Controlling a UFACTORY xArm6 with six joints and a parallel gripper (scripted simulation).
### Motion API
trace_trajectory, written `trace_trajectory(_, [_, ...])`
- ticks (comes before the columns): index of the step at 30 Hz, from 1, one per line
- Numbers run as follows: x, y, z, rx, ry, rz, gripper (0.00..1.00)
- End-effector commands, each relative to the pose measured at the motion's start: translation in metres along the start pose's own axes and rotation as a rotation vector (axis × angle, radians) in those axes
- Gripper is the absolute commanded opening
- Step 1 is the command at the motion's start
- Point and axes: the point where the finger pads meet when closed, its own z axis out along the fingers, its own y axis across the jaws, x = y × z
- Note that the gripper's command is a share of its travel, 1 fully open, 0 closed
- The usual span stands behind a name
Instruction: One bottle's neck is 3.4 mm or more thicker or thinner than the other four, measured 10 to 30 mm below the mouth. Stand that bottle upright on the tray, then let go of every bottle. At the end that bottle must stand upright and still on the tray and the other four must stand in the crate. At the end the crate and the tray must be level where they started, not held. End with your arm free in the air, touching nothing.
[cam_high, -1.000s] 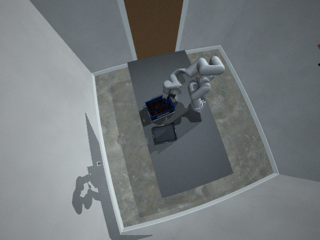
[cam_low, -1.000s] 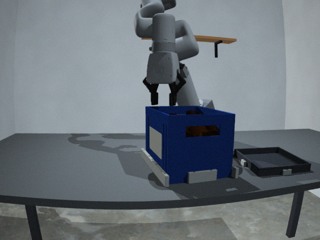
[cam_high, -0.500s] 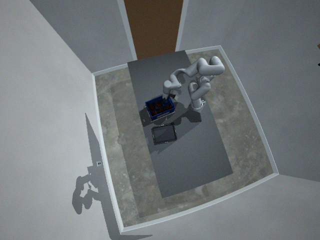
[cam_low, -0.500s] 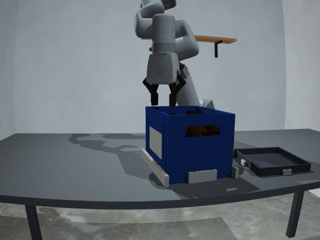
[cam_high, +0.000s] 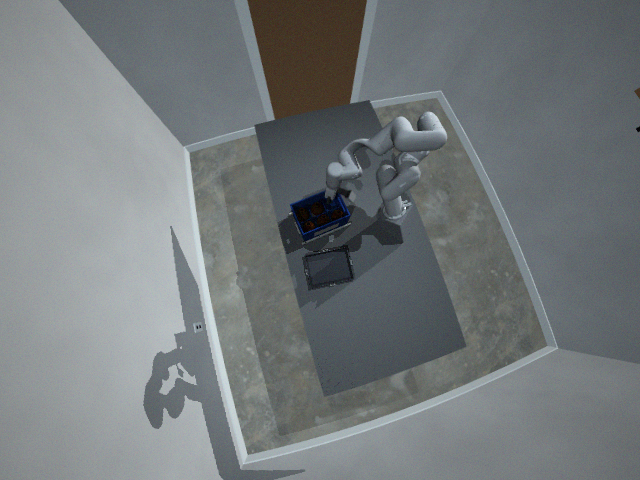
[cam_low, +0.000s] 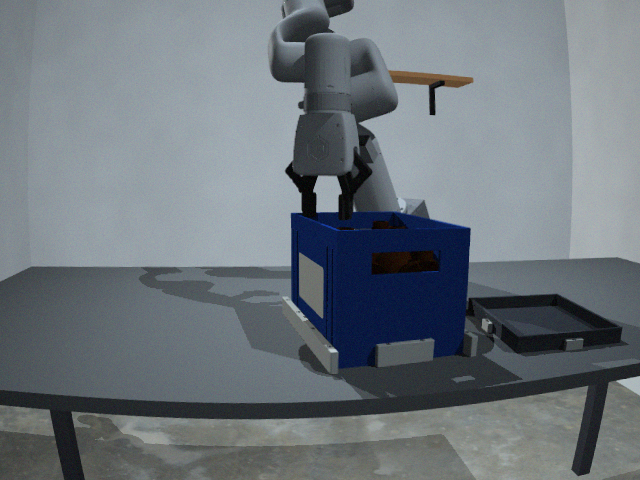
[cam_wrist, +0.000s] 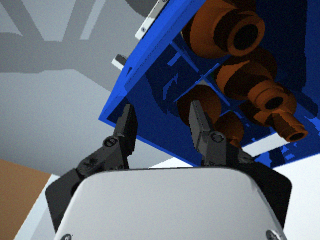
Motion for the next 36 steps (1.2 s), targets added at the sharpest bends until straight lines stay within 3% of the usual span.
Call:
trace_trajectory(1, [-0.001, 0.0, 0.003, -0.001, -0.003, 0.001, 0.65])
trace_trajectory(36, [-0.001, 0.0, 0.027, -0.001, -0.003, 0.001, 0.65])
